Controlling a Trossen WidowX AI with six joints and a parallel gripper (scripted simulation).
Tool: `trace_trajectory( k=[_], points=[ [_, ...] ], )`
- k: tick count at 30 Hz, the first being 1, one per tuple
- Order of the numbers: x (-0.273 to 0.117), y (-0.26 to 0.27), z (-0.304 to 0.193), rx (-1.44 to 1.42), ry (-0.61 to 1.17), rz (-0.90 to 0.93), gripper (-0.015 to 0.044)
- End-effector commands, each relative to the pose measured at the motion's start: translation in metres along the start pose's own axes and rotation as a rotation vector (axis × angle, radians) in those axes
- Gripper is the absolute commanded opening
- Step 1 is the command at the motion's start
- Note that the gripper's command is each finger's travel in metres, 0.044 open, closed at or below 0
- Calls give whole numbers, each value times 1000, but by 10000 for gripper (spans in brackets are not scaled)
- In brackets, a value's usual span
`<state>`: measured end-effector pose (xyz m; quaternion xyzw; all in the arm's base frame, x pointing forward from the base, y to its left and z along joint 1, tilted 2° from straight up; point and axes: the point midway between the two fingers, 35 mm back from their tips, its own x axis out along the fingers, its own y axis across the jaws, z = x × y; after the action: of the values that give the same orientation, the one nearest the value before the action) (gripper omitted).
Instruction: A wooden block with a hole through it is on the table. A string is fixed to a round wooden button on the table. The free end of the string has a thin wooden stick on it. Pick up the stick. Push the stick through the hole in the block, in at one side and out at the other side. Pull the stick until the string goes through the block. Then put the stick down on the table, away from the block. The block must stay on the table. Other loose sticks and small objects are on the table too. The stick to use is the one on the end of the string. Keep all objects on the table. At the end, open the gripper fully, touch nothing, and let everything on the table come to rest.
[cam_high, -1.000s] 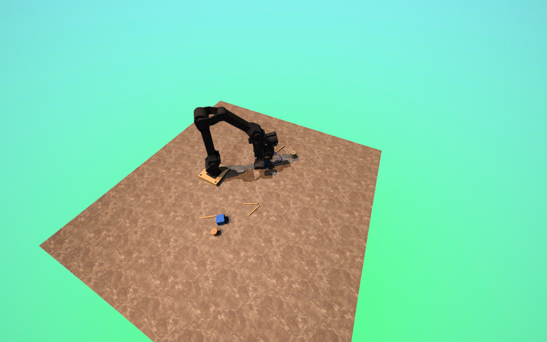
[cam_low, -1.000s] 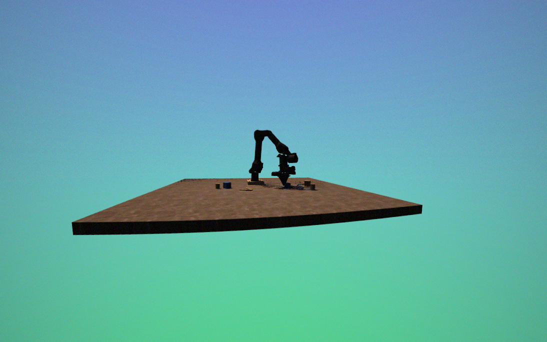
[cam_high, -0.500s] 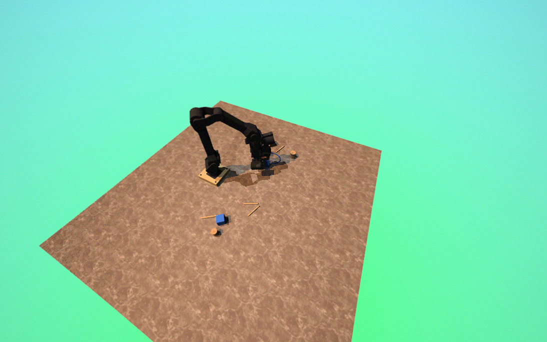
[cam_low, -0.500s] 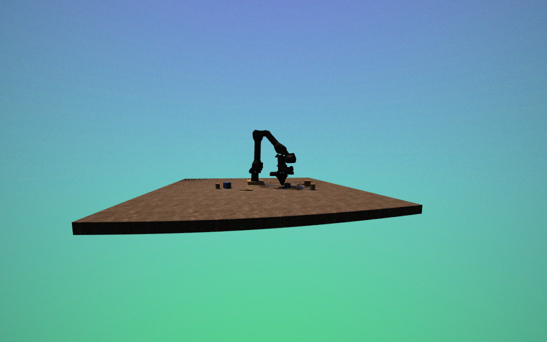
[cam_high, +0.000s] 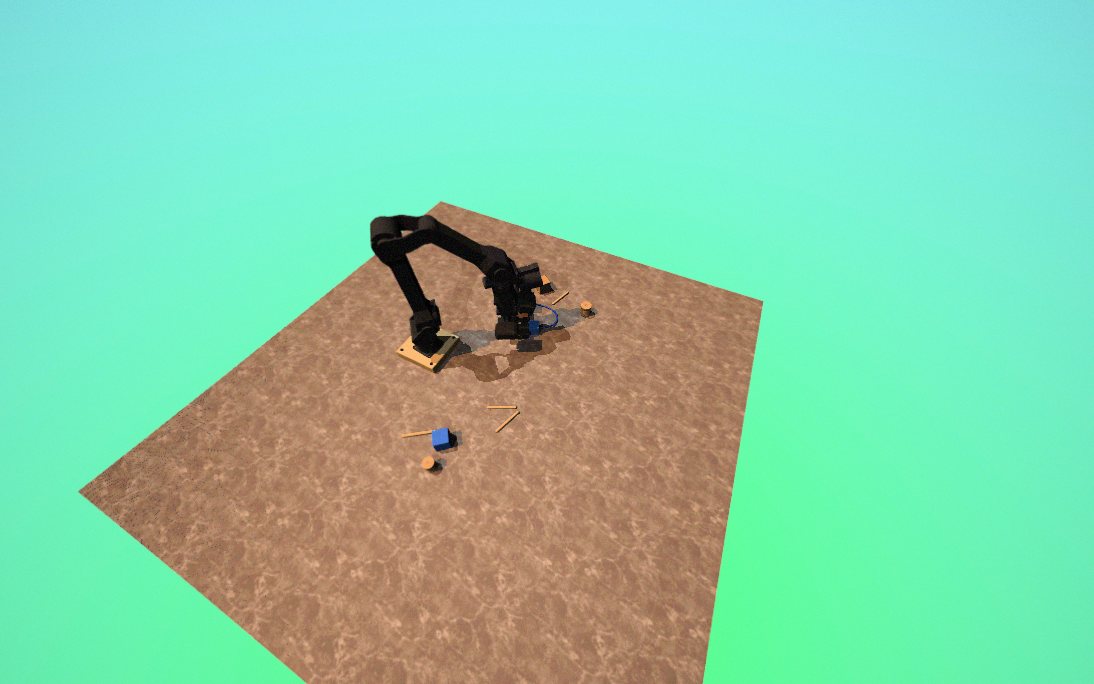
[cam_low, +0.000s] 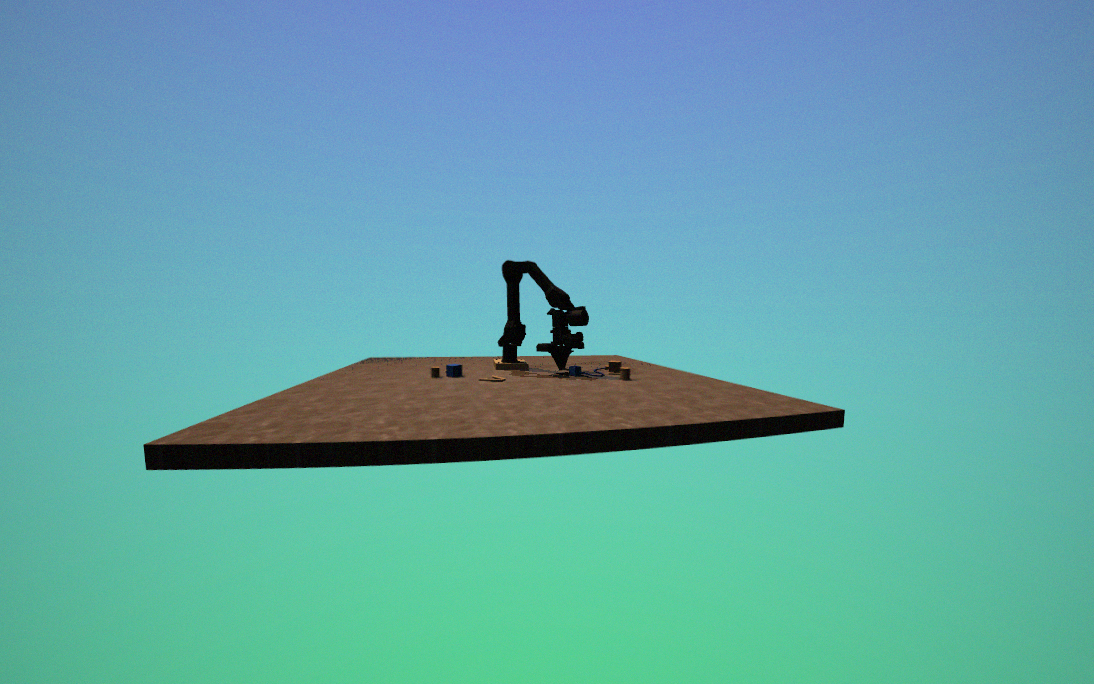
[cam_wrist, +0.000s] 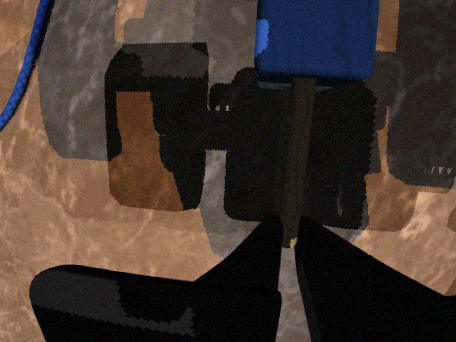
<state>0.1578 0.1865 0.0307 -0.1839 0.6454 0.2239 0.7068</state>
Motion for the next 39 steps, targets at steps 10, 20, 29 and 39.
trace_trajectory(
  k=[10,20,29,39],
  points=[
    [1,-1,-17,7,5,1,0],
    [1,-1,-26,7,7,3,0],
    [0,0,-34,7,8,4,0],
    [0,0,-43,7,8,6,0]
  ],
)
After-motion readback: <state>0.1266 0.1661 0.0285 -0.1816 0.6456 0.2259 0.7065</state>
